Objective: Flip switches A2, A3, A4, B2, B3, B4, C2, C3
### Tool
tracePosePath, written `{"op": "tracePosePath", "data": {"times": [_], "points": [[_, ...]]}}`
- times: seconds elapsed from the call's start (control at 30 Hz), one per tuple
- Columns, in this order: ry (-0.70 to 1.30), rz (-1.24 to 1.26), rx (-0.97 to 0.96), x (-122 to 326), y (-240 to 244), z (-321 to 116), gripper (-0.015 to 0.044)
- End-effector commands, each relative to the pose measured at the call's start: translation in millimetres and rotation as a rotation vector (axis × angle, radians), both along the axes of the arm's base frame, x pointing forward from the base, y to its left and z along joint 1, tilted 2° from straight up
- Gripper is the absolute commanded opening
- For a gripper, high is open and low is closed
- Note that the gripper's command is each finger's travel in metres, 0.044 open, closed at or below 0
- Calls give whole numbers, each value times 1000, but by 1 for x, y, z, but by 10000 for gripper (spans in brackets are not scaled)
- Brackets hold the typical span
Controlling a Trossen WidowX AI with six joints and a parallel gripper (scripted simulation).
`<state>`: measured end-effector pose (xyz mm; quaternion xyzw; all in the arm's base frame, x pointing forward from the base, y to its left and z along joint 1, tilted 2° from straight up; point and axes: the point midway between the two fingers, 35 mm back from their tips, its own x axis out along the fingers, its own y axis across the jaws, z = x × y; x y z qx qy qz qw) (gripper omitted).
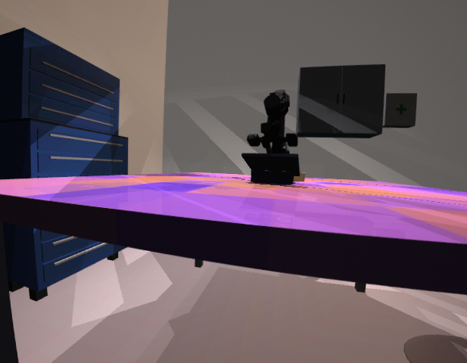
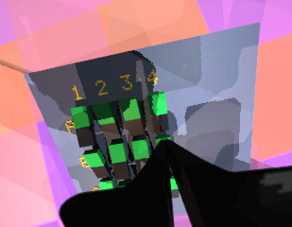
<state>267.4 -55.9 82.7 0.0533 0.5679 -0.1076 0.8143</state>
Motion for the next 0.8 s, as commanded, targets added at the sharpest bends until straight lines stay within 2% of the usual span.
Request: {"op": "tracePosePath", "data": {"times": [0.0,0.1,0.2,0.27,0.47,0.67,0.77], "points": [[5,7,4,0,1,-2,0],[-2,1,0,-3,1,9,0],[-15,6,-1,-19,7,49,0],[-18,7,-1,-24,9,59,0],[-18,7,-1,-25,10,58,0],[-15,7,5,-47,55,44,0],[-15,7,5,-51,60,42,0]]}}
